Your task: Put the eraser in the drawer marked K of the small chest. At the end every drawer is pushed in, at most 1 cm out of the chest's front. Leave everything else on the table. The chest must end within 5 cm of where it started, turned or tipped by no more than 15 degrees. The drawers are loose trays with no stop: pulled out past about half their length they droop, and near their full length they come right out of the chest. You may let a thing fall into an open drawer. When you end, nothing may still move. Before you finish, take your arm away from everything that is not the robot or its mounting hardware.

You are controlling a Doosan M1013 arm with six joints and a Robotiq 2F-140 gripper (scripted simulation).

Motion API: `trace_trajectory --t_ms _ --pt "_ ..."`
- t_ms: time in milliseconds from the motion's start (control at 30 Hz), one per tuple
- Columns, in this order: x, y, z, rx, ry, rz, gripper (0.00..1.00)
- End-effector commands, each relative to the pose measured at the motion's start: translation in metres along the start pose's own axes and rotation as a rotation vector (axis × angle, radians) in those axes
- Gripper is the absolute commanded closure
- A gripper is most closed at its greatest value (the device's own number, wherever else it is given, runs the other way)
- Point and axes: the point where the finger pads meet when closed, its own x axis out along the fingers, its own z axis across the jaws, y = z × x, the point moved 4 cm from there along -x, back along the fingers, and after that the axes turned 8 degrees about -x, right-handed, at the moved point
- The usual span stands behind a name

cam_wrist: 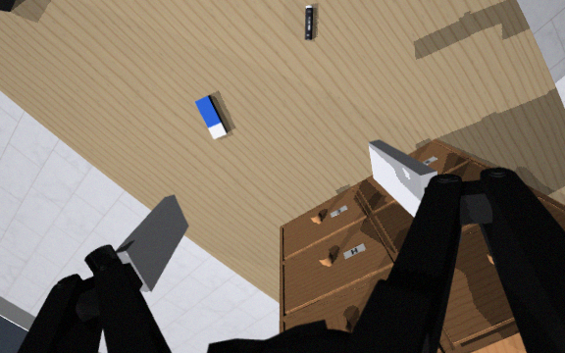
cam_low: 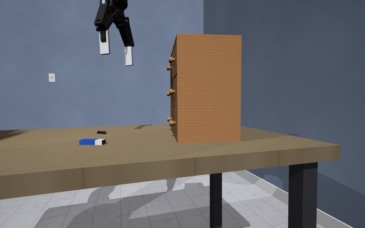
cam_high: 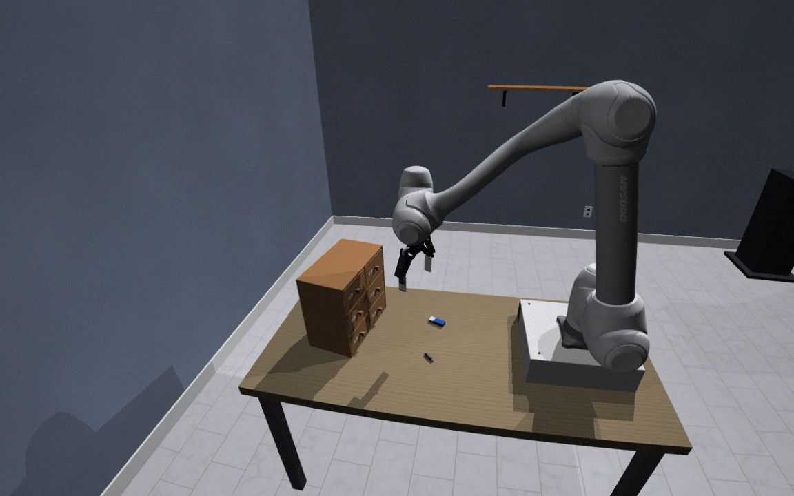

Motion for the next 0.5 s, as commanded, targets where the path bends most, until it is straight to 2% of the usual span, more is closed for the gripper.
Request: trace_trajectory --t_ms 0,233,467 --pt "0.0005 -0.0018 -0.0018 -0.273 -0.051 0.025 0.00" --pt "0.0023 -0.0029 -0.0018 -0.322 -0.060 0.009 0.00" --pt "0.0076 -0.0053 -0.0010 -0.320 -0.061 -0.054 0.00"
